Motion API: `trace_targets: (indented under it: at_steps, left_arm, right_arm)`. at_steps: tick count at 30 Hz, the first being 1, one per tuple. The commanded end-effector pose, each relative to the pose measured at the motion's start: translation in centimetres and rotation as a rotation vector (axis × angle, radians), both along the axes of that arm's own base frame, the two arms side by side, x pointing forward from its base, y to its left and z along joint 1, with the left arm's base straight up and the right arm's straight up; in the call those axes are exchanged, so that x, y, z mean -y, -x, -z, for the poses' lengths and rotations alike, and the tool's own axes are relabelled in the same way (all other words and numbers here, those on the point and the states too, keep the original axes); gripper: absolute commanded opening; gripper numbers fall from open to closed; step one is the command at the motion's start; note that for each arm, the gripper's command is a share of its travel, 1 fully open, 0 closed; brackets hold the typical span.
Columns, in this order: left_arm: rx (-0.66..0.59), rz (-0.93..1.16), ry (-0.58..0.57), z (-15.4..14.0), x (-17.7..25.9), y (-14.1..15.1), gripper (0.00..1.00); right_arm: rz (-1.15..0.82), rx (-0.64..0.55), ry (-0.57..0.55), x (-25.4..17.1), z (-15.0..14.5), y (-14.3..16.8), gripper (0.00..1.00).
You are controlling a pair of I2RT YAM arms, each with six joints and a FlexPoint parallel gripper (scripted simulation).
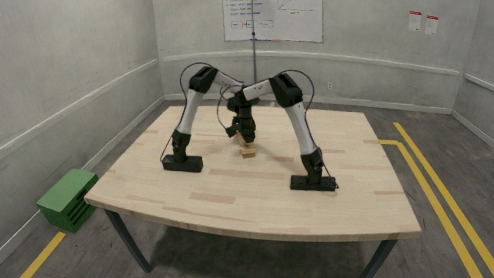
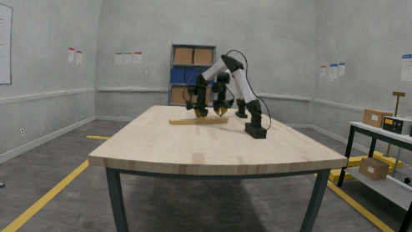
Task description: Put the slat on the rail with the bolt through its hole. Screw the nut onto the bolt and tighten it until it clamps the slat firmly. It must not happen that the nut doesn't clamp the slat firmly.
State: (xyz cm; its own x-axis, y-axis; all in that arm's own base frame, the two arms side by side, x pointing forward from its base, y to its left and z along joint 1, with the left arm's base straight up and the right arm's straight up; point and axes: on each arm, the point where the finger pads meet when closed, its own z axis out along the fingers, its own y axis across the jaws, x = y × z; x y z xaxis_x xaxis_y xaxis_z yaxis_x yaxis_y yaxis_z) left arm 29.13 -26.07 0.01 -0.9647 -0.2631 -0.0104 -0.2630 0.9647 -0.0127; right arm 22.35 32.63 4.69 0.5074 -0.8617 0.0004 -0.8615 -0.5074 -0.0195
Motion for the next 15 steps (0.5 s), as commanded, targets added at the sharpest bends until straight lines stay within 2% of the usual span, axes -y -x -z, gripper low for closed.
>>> trace_targets:
  at_steps: [1, 9, 15]
  left_arm:
    - [0.011, 0.0, 0.011, -0.5, 0.2, -0.2, 0.67]
    - [0.011, 0.0, 0.011, -0.5, 0.2, -0.2, 0.67]
    - [0.011, 0.0, 0.011, -0.5, 0.2, -0.2, 0.67]
  right_arm:
    - [-0.009, -0.012, 0.002, 0.0, 1.0, 0.1, 0.36]
    - [-0.009, -0.012, 0.002, 0.0, 1.2, 0.1, 0.36]
    - [0.002, 0.01, -0.017, -0.2, -0.4, -0.2, 0.31]
